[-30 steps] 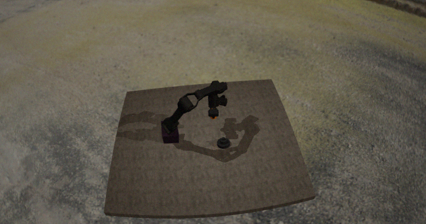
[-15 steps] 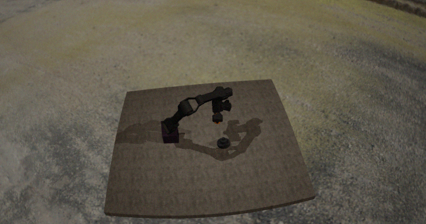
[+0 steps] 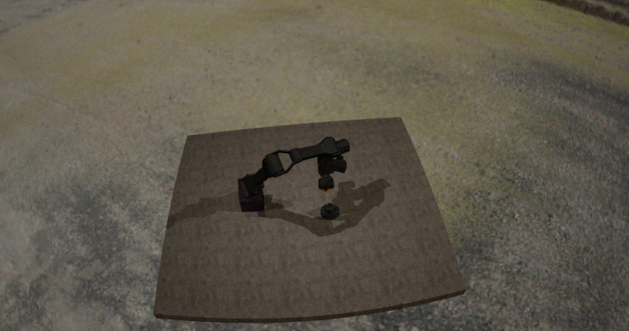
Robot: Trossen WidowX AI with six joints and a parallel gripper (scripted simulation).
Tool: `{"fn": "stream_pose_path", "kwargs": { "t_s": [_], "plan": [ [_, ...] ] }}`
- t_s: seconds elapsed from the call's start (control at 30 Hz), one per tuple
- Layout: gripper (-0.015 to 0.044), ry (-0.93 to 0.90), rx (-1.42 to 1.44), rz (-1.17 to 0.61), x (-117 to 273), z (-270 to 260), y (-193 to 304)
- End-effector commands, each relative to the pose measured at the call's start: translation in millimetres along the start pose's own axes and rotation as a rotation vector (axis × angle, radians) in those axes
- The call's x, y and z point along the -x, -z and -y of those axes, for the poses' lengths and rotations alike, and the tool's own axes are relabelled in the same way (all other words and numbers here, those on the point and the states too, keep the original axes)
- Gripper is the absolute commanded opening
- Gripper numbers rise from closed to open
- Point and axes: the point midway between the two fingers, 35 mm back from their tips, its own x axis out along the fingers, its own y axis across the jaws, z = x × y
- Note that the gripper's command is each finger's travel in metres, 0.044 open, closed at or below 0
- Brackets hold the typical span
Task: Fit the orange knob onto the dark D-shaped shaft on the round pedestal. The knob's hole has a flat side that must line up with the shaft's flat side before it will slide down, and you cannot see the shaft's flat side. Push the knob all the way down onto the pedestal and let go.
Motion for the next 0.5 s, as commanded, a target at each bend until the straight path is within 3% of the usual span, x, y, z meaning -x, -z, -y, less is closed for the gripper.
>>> {"fn": "stream_pose_path", "kwargs": {
  "t_s": [0.0,0.47],
  "plan": [
    [0.0,0.002,-0.004,0.014,0.1,11.5,-5.4],
    [0.0,0.021,-0.008,0.011,-13.5,52.5,-15.2]
  ]
}}
